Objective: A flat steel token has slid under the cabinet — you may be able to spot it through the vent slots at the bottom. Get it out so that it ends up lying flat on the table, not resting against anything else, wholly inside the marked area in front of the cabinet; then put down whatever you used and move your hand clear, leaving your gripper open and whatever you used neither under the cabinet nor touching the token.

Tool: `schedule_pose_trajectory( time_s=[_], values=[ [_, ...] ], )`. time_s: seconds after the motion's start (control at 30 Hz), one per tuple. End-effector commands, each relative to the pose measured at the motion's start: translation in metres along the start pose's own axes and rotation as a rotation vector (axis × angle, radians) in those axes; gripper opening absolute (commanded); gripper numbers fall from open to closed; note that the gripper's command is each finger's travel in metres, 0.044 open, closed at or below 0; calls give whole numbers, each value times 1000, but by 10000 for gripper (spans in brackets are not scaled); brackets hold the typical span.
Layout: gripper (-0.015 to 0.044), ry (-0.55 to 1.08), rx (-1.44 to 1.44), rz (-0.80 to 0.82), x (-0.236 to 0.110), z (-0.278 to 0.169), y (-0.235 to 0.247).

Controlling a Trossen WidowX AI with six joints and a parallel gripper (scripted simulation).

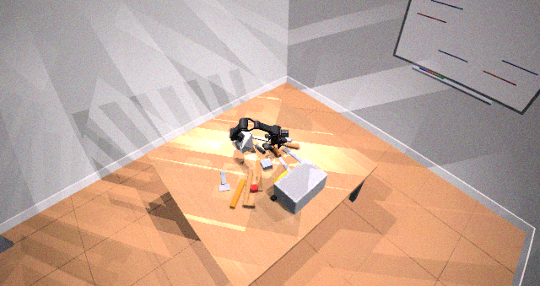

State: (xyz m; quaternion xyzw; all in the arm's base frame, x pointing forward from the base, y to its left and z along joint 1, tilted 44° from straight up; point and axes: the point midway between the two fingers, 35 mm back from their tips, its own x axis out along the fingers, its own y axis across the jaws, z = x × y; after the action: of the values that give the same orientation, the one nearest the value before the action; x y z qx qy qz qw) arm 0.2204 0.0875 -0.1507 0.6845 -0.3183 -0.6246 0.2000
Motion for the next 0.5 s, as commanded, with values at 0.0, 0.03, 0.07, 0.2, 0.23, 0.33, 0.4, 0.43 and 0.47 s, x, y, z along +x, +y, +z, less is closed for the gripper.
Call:
schedule_pose_trajectory(
  time_s=[0.0, 0.03, 0.07, 0.2, 0.23, 0.33, 0.4, 0.43, 0.47],
  values=[
    [270, 0, -1, 1, 1, 0, 0],
    [270, 0, -1, 1, 1, 0, 0],
    [270, 0, -1, 1, 1, 1, 0],
    [270, 0, -4, 2, 4, 3, 1],
    [270, 0, -6, 2, 4, 4, 1],
    [270, 0, -6, 2, 5, 5, 1],
    [244, 5, 3, -7, 2, 1, -1],
    [217, 5, 3, -7, 2, 1, -1],
    [191, 5, 3, -7, 2, 1, -1]
  ],
)
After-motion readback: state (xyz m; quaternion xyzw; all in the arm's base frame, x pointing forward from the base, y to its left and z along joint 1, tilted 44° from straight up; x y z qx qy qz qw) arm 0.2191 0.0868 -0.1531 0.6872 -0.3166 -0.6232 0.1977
